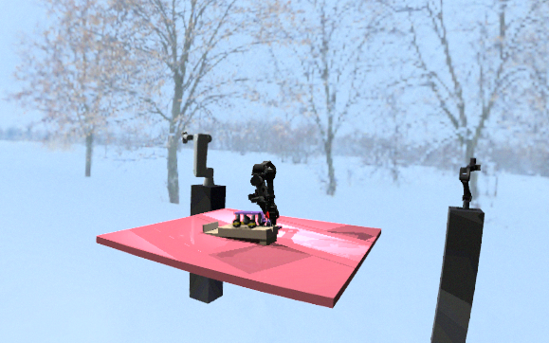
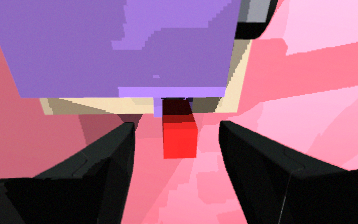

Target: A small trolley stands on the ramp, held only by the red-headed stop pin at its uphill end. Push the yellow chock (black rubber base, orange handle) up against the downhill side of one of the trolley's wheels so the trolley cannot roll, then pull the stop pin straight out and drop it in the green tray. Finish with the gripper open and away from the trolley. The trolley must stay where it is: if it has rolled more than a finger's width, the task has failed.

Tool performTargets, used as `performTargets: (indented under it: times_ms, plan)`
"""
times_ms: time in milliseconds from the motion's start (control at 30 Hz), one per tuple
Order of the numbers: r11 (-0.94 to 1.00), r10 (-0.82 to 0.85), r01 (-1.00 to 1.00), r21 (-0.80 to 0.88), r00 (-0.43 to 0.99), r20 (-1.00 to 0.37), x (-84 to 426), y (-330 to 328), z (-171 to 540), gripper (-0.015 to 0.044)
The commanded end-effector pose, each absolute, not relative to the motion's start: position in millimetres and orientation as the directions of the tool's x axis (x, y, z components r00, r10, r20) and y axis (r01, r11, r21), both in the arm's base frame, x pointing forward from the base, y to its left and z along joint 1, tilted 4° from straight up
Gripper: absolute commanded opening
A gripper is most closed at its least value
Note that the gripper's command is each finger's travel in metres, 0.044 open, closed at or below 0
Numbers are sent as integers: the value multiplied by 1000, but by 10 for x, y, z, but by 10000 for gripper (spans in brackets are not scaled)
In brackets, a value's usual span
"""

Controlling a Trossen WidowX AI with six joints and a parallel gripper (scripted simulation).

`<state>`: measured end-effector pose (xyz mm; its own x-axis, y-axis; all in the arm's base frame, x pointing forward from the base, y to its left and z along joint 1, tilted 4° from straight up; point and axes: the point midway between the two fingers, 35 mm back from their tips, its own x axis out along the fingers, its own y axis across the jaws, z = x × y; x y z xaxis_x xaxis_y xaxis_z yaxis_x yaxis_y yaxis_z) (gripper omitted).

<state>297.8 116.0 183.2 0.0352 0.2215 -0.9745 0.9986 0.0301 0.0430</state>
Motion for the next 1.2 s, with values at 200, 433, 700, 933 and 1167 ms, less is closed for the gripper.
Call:
performTargets:
  times_ms: [200,433,700,933,1167]
  plan:
    - [26,226,999,42,35,-974,2981,1201,1678,190]
    - [26,226,999,42,35,-973,2983,1229,1575,190]
    - [30,223,999,43,35,-974,2983,1226,1574,85]
    - [30,223,999,43,35,-974,2983,1226,1574,19]
    - [29,225,999,43,35,-974,2982,1225,1596,0]
